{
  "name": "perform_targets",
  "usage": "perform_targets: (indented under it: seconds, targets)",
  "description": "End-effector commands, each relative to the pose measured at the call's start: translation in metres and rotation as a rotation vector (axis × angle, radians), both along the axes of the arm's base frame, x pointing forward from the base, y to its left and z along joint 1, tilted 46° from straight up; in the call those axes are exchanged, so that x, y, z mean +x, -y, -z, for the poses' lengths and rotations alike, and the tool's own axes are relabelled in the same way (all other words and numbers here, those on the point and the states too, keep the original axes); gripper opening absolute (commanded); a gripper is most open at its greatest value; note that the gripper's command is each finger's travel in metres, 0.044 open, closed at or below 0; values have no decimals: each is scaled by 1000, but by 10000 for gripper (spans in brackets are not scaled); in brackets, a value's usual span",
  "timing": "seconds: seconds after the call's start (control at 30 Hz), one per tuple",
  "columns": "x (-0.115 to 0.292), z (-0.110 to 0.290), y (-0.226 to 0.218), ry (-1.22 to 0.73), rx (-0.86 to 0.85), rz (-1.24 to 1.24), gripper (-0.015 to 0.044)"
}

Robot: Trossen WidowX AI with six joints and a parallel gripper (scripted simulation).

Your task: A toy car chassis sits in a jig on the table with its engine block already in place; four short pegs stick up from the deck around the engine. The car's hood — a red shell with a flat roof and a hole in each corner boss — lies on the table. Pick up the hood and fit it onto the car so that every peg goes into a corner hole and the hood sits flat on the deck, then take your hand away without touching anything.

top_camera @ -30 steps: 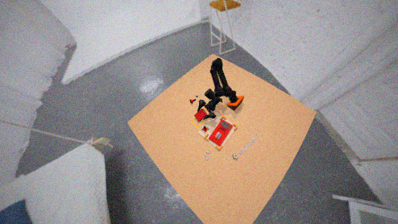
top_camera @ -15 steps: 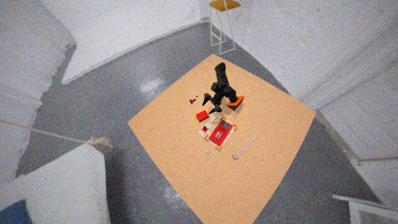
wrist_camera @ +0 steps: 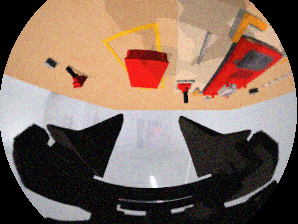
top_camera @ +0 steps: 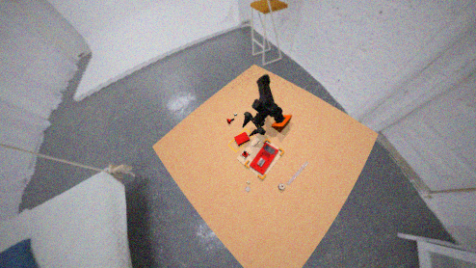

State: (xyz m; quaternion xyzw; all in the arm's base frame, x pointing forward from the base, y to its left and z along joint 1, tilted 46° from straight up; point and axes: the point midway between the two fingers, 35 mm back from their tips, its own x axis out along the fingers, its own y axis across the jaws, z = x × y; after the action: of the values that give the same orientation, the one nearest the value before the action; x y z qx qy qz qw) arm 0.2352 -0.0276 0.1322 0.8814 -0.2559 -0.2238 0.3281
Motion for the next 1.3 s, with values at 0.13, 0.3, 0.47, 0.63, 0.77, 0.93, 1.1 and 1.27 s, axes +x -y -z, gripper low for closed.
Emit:
perform_targets:
  seconds: [0.13,0.3,0.47,0.63,0.77,0.93,1.1,1.27]
  targets:
    - [5,-1,-2,-76,-61,-24,361]
    - [26,-3,-6,-500,-384,-149,440]
    - [40,-3,0,-1009,-719,-322,440]
    - [49,-3,9,-1503,-983,-585,440]
    - [53,-5,18,-1870,-1138,-879,440]
    - [54,-10,31,-2245,-1245,-1382,440]
    - [53,-12,34,-2326,-1255,-1563,440]
    - [53,-12,34,-2326,-1255,-1563,440]
